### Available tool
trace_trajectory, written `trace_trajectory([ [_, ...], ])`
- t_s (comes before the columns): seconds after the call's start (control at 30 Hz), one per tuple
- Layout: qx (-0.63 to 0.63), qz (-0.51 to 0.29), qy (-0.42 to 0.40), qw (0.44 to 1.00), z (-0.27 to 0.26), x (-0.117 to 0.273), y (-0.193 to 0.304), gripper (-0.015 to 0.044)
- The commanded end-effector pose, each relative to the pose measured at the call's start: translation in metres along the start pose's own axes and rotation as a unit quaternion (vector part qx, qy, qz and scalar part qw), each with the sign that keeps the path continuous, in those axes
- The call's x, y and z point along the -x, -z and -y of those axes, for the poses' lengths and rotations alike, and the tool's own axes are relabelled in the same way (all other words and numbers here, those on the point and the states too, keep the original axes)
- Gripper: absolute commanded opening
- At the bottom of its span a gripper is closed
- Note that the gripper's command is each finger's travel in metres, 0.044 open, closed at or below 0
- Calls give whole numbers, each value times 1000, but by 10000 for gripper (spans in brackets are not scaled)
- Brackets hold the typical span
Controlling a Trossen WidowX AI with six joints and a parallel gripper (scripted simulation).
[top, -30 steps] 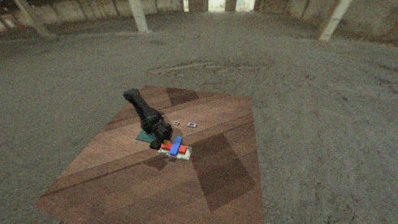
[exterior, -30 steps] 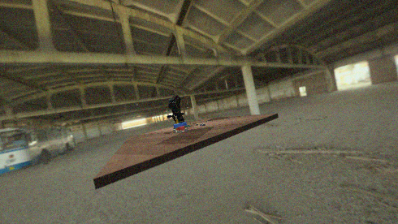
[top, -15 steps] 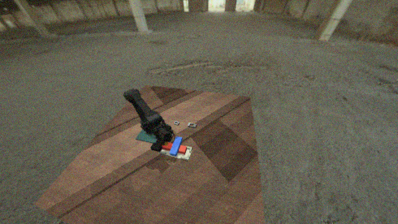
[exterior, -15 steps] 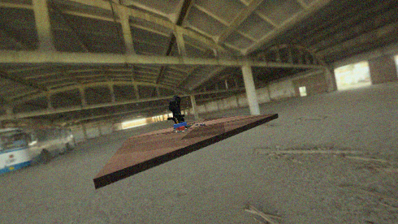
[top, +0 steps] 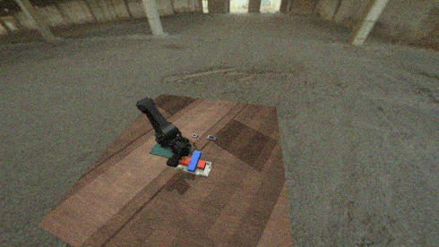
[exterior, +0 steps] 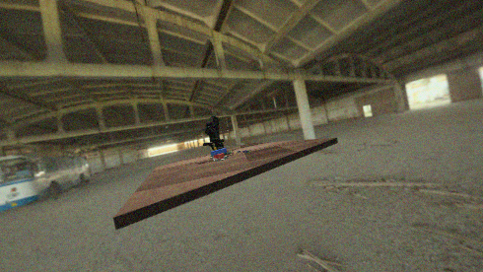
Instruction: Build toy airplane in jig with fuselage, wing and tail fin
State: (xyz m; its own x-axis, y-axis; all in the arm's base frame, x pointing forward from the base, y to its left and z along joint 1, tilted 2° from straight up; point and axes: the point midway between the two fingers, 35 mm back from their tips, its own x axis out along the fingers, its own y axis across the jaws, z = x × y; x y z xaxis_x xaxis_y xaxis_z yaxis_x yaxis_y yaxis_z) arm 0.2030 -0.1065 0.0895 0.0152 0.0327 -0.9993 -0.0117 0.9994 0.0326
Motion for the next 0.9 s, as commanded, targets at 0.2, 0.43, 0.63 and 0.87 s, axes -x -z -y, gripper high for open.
trace_trajectory([
  [0.2, 0, 0, 0, 1000, 0, 0, 0, 260],
  [0.43, 0, 0, 0, 1000, 0, 0, 0, 260],
  [0.63, 0, 0, 1, 1000, 2, 52, -4, 260],
  [0.87, 1, -2, 2, 1000, 1, 91, -5, 260],
])
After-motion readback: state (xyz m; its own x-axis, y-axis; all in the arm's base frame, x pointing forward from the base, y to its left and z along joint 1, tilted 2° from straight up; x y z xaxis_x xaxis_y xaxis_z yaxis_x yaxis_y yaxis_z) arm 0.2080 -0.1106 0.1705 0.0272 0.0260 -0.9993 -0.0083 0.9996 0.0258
